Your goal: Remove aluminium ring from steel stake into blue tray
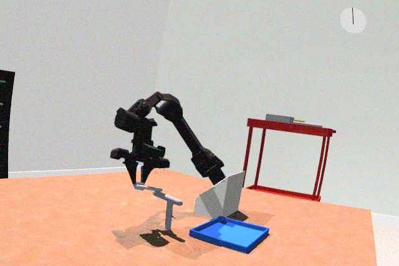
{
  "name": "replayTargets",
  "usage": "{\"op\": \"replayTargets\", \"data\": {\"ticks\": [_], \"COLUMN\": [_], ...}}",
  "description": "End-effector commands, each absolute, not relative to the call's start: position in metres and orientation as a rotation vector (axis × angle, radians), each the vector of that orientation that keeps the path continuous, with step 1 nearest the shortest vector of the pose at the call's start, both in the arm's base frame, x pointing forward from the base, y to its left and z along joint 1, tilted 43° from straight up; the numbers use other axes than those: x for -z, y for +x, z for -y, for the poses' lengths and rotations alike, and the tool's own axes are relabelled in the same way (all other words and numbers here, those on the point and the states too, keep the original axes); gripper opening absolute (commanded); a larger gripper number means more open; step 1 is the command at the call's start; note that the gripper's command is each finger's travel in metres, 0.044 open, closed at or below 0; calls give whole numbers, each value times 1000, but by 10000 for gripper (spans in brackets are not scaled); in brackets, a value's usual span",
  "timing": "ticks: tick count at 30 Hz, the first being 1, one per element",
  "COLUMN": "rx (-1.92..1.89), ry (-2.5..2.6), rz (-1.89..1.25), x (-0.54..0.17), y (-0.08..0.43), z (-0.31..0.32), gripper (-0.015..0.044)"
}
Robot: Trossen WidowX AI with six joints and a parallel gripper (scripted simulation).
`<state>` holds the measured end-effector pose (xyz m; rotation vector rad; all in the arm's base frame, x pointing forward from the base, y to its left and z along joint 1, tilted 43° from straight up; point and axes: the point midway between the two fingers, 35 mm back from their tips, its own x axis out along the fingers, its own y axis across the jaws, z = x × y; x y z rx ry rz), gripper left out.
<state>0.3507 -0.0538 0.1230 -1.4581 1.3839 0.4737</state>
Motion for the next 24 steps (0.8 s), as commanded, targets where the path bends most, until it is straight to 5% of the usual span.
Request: {"op": "replayTargets", "data": {"ticks": [1,9,24], "rx": [-566,-691,-594], "ry": [-1454,-1452,-1526], "rz": [-1342,-1328,-1670], "x": [-92,-39,76], "y": [349,326,209], "z": [4,-69,-79], "gripper": [0,0,0]}}
